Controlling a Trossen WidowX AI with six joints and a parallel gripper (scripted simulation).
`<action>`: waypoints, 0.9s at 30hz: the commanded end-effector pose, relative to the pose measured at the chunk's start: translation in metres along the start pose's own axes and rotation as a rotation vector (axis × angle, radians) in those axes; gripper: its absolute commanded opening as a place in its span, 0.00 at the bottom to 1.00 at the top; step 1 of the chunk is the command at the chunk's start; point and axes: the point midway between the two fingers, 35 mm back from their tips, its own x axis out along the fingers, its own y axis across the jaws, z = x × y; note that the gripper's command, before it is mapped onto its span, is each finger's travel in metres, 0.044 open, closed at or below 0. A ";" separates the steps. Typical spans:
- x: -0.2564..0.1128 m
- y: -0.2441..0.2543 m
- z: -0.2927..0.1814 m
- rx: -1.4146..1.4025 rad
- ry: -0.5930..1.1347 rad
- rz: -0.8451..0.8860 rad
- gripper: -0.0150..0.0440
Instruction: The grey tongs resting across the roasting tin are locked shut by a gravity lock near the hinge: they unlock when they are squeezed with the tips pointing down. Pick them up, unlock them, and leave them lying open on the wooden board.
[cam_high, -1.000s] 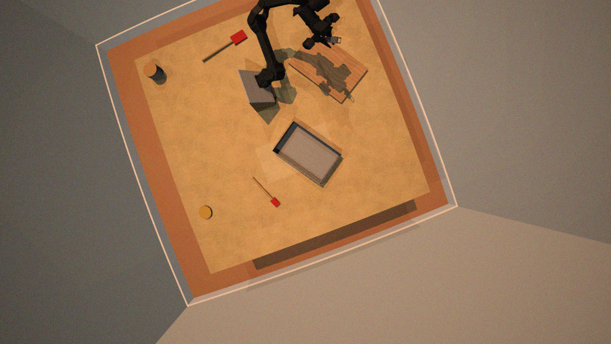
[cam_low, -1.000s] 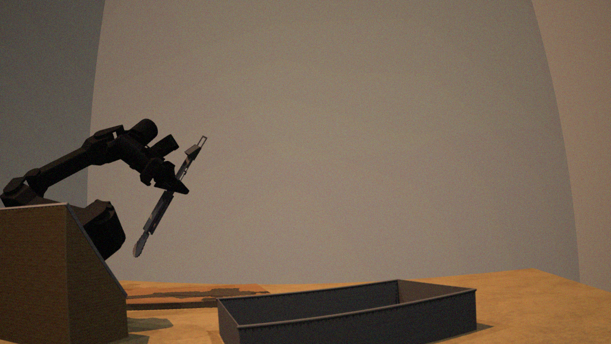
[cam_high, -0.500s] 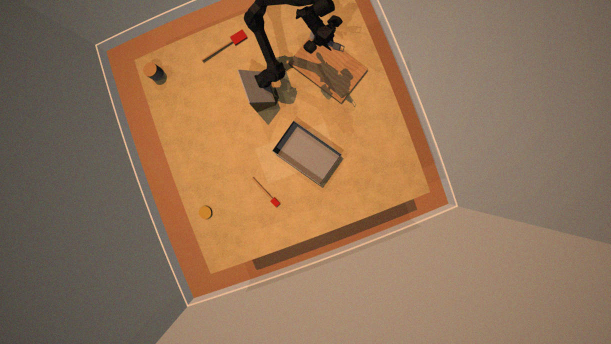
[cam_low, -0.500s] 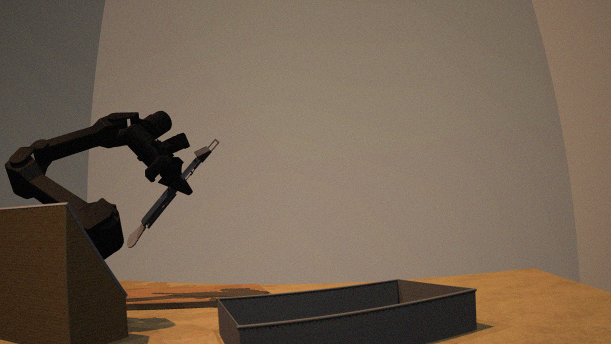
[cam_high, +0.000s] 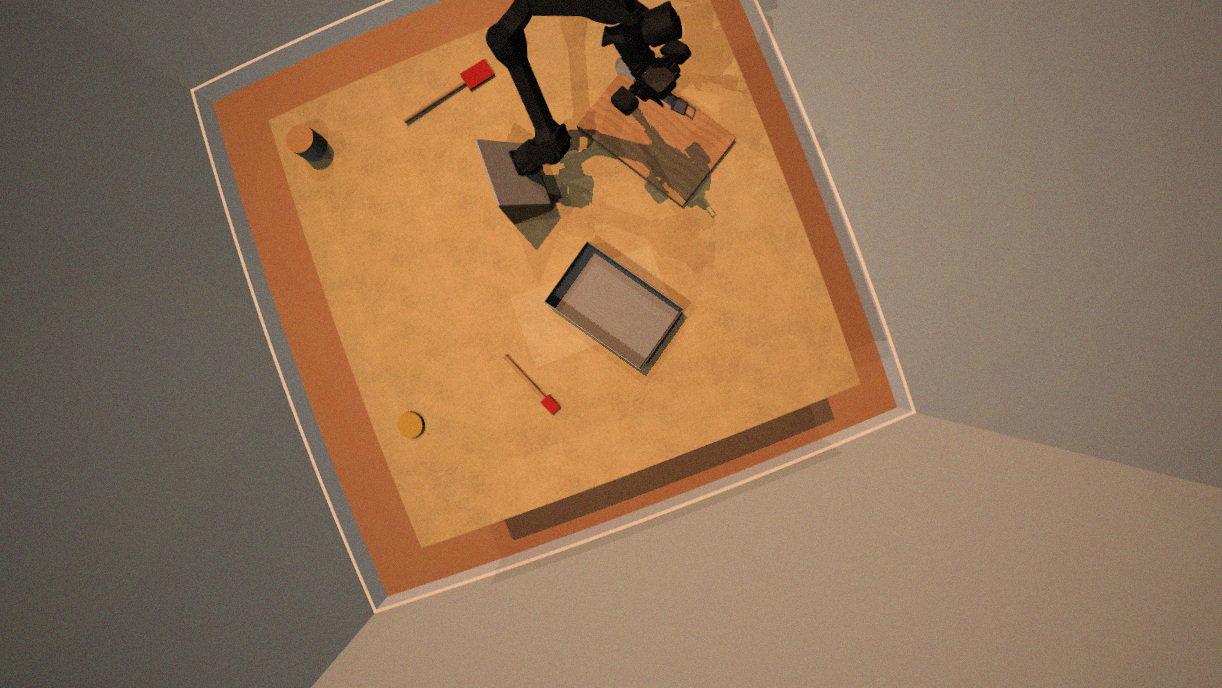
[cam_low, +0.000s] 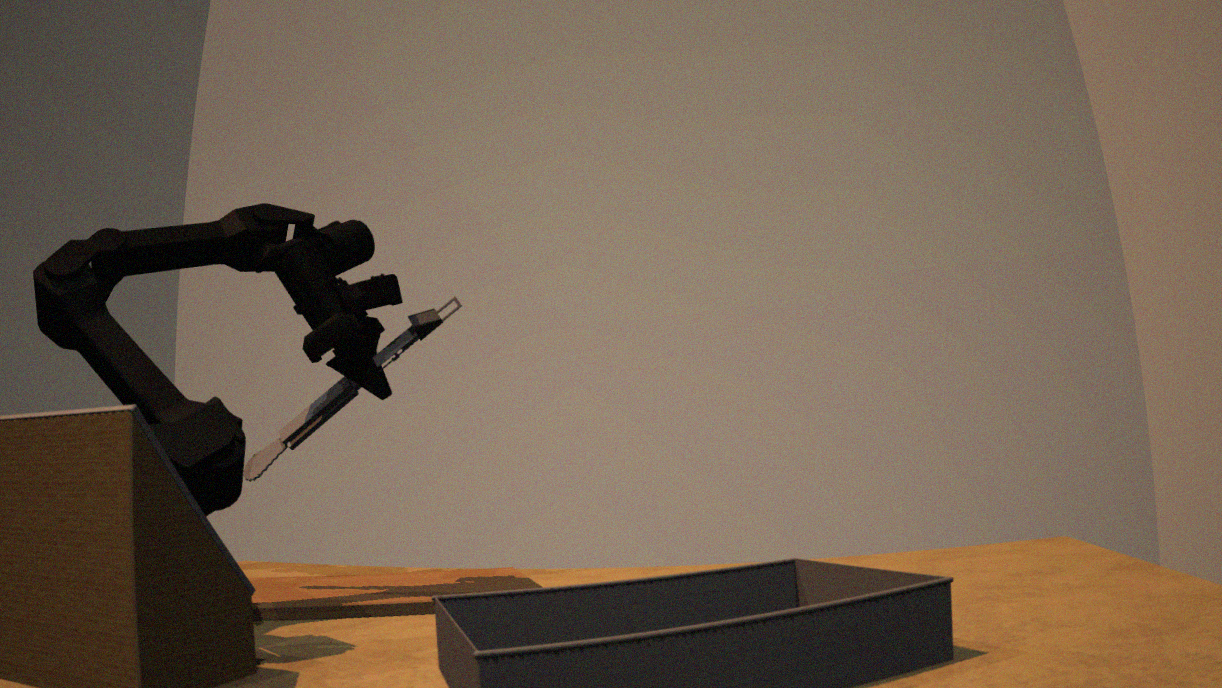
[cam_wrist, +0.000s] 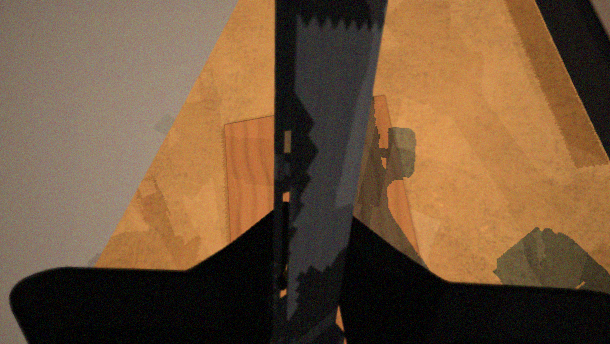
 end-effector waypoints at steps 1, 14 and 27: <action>0.002 0.002 0.003 0.001 0.035 -0.003 0.00; 0.017 0.002 0.000 -0.019 0.189 -0.026 0.00; 0.032 0.004 -0.007 -0.054 0.310 -0.041 0.00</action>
